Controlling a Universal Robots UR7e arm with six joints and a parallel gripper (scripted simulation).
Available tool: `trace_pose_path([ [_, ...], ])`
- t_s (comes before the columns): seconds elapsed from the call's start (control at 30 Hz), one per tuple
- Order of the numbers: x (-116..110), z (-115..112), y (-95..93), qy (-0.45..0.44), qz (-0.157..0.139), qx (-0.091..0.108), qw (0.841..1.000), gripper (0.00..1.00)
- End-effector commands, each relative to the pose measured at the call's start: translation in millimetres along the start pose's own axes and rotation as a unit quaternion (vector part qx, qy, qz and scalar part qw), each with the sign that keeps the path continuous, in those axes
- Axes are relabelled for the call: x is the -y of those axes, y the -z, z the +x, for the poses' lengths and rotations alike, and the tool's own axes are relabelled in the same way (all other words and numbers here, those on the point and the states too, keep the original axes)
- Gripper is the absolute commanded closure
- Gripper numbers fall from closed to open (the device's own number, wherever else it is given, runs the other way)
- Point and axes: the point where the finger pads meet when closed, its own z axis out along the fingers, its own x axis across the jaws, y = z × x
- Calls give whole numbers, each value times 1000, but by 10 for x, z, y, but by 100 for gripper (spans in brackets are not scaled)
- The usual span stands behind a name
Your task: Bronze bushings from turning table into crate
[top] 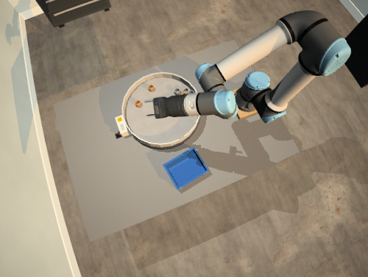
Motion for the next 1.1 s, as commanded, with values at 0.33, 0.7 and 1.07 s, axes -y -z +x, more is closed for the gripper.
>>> trace_pose_path([
  [0.33, 70, 49, 125, -1, 78, -48, 996, 0],
  [0.7, 105, 73, 178, -1, 115, -71, 991, 0],
  [1.07, 174, 116, 255, -1, 165, -102, 981, 0],
])
